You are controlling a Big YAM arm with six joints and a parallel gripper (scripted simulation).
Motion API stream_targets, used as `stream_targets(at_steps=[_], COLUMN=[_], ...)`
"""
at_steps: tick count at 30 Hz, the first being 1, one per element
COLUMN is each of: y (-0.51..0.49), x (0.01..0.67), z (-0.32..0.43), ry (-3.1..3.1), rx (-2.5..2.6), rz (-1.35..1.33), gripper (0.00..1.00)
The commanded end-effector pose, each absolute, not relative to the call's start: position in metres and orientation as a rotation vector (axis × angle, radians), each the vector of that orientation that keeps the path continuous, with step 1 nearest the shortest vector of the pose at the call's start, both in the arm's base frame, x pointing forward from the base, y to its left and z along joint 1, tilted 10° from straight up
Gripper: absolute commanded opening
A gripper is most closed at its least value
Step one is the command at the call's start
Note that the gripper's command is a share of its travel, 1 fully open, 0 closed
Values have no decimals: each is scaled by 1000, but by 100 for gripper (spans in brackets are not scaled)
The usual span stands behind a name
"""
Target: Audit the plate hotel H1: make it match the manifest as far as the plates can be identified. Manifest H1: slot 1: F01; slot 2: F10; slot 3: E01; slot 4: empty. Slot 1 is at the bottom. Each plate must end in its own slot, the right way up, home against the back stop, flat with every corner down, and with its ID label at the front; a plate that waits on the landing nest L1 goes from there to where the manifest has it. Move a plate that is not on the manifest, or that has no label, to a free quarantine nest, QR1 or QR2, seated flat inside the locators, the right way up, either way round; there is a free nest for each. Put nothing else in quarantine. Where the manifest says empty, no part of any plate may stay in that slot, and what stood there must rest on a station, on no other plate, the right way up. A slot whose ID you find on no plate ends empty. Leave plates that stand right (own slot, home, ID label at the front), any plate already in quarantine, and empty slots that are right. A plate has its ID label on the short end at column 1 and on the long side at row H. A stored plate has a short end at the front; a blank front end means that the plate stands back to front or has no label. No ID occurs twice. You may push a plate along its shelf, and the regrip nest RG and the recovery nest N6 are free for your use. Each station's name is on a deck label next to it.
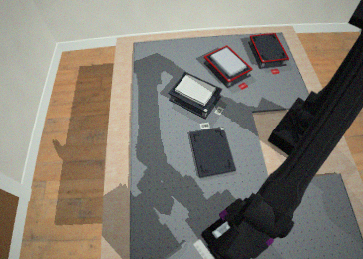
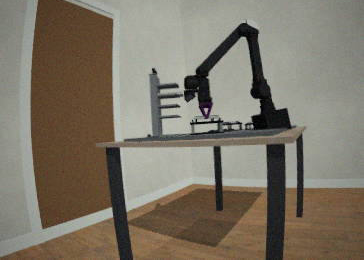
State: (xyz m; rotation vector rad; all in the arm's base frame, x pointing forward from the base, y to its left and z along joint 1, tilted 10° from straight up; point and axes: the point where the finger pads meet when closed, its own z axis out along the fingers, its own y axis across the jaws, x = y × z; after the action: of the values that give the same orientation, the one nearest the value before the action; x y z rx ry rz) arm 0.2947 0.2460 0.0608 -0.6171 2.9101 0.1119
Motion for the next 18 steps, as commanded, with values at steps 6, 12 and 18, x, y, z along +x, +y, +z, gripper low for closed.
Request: stream_targets(at_steps=[6,12,18], y=[258,257,256], x=[315,314,313], z=[98,103,106], ry=[2846,2846,2853], rx=[-599,-599,-601], rz=[160,160,155], gripper=[86,86,86])
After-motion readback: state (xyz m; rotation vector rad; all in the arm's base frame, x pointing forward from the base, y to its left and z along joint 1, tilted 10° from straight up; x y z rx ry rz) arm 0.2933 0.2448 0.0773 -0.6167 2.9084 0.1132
